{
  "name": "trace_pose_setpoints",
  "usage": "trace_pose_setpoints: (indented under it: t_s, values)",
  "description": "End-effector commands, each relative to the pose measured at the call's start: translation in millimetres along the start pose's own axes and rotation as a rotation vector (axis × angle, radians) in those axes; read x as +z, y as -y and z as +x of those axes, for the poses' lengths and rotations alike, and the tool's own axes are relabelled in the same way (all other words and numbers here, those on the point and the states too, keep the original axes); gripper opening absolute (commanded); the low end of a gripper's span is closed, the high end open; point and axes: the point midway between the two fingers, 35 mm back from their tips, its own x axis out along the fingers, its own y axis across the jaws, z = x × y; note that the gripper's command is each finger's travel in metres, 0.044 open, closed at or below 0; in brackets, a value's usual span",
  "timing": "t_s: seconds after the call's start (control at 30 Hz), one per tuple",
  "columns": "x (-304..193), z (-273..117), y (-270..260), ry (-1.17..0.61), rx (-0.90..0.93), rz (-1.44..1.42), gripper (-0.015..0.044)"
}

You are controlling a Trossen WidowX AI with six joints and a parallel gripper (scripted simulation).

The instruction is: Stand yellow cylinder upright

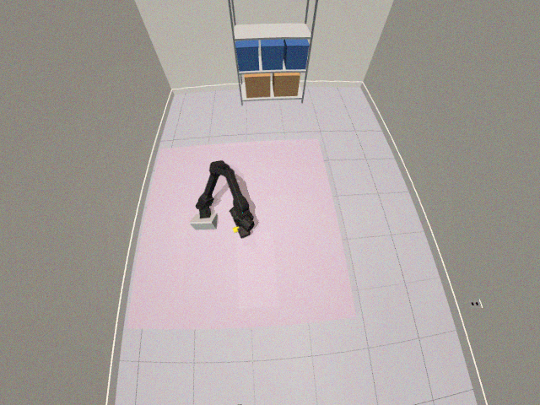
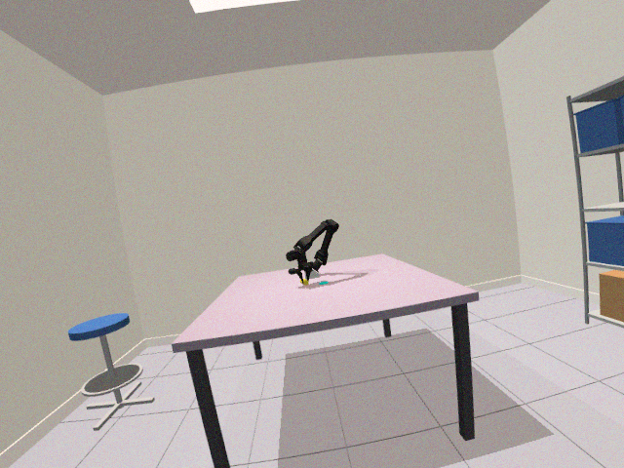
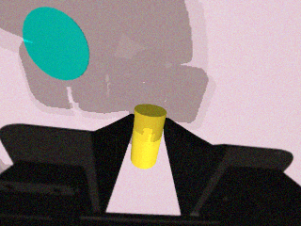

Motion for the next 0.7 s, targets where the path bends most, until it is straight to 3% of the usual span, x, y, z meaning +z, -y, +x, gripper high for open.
trace_pose_setpoints:
  t_s: [0.0,0.67]
  values:
    - [2,-13,4,0.001,-0.01,-0.004,0.0105]
    - [2,-75,5,-0.001,-0.013,-0.003,0.0105]
